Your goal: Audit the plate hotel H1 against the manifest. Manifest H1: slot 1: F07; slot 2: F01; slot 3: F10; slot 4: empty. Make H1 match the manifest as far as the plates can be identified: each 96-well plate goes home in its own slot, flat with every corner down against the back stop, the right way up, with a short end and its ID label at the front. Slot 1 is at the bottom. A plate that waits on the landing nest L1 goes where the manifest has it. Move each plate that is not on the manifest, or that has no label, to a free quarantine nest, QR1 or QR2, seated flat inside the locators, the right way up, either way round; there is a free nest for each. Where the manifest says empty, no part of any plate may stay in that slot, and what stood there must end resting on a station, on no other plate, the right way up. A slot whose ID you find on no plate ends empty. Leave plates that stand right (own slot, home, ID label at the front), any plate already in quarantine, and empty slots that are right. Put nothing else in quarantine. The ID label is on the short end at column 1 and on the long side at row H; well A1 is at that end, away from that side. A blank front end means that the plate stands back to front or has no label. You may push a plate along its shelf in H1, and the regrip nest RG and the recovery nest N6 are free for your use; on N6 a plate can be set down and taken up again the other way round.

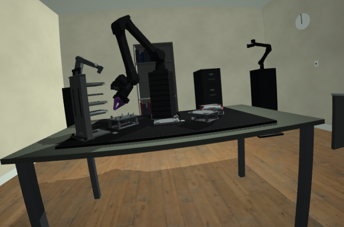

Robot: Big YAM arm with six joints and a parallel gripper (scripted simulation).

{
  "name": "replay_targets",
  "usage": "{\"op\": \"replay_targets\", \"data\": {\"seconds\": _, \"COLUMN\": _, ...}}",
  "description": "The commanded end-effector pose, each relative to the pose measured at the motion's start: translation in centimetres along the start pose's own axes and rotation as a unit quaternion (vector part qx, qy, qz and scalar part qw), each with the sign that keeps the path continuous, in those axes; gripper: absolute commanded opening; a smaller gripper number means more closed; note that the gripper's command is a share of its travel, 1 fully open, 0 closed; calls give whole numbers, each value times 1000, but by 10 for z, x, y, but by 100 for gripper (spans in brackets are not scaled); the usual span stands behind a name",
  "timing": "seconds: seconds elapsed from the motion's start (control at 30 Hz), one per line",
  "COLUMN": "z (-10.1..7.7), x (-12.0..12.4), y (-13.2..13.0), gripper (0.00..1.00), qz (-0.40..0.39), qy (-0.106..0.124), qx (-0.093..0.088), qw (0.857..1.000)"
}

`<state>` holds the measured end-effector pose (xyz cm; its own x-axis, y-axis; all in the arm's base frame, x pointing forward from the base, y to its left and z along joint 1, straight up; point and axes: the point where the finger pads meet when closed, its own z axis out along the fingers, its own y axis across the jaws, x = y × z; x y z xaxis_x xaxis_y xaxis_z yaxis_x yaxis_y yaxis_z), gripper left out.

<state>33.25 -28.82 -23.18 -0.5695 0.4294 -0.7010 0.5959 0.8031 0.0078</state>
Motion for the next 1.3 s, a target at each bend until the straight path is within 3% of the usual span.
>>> {"op": "replay_targets", "data": {"seconds": 0.0, "z": -4, "x": -9, "y": -2, "gripper": 0, "qz": -8, "qy": -17, "qx": 1, "qw": 1000}}
{"op": "replay_targets", "data": {"seconds": 0.1, "z": -8, "x": 6, "y": -4, "gripper": 0, "qz": -5, "qy": -6, "qx": 2, "qw": 1000}}
{"op": "replay_targets", "data": {"seconds": 0.47, "z": -22, "x": 19, "y": -4, "gripper": 0, "qz": -4, "qy": -5, "qx": 2, "qw": 1000}}
{"op": "replay_targets", "data": {"seconds": 0.53, "z": -22, "x": 19, "y": -4, "gripper": 0, "qz": -4, "qy": -5, "qx": 2, "qw": 1000}}
{"op": "replay_targets", "data": {"seconds": 0.57, "z": -23, "x": 6, "y": -2, "gripper": 0, "qz": -8, "qy": -18, "qx": 1, "qw": 1000}}
{"op": "replay_targets", "data": {"seconds": 0.63, "z": -26, "x": 22, "y": -3, "gripper": 0, "qz": -5, "qy": -6, "qx": 2, "qw": 1000}}
{"op": "replay_targets", "data": {"seconds": 0.83, "z": -34, "x": 31, "y": -3, "gripper": 0, "qz": -5, "qy": -3, "qx": 2, "qw": 1000}}
{"op": "replay_targets", "data": {"seconds": 0.87, "z": -38, "x": 10, "y": -3, "gripper": 100, "qz": -7, "qy": -22, "qx": 3, "qw": 1000}}
{"op": "replay_targets", "data": {"seconds": 0.93, "z": -43, "x": 13, "y": -3, "gripper": 100, "qz": -6, "qy": -6, "qx": 1, "qw": 1000}}
{"op": "replay_targets", "data": {"seconds": 1.27, "z": -63, "x": -3, "y": -3, "gripper": 100, "qz": -6, "qy": -7, "qx": 2, "qw": 1000}}
